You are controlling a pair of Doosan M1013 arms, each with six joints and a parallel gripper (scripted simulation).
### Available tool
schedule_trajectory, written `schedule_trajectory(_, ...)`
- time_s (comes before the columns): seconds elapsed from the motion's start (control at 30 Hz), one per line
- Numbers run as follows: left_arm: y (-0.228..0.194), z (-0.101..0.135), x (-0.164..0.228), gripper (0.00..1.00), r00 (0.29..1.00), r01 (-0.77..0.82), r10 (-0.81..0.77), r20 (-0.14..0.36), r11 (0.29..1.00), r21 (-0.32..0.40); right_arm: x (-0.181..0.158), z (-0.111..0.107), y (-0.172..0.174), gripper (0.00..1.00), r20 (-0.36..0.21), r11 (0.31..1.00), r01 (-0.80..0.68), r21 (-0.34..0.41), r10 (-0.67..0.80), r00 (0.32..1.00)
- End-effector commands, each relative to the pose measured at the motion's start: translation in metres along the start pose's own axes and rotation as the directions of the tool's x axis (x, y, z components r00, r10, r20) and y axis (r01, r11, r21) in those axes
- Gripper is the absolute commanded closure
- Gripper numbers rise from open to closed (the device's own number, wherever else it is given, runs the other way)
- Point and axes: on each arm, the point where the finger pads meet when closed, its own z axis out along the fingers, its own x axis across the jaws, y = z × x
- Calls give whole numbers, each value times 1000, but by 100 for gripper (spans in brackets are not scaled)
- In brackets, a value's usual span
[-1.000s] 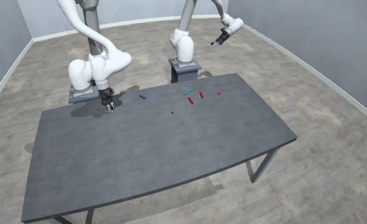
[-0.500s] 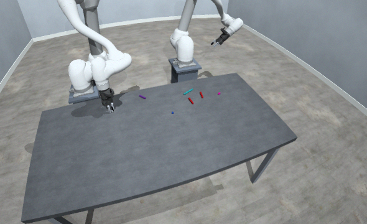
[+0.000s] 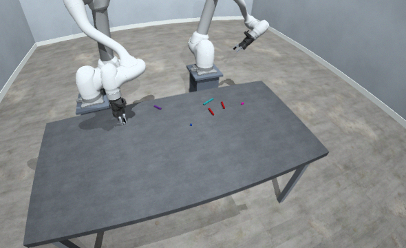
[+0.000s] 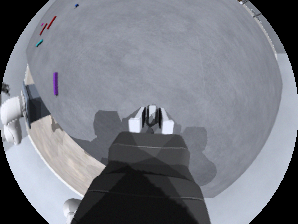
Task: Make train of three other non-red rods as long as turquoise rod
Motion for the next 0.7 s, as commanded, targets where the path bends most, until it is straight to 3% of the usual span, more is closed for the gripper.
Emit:
schedule_trajectory(0.0, -2, 2, 3, 0, 1000, 2, -2, 1, 1000, -3, 1, 1, 1, 46, 3, 1000, 0, 0, 0, 1000)
schedule_trajectory(0.47, -2, 2, 3, 0, 1000, 2, -2, 1, 1000, -3, 1, 1, 1, 46, 3, 1000, 0, 0, 0, 1000)
schedule_trajectory(0.5, -2, 2, 3, 0, 1000, 2, -2, 1, 1000, -3, 1, 1, 1, 76, 3, 1000, 0, 0, 0, 1000)
schedule_trajectory(0.67, -2, 2, 3, 0, 1000, 2, -2, 1, 1000, -3, 1, 1, 1, 76, 3, 1000, 0, 0, 0, 1000)
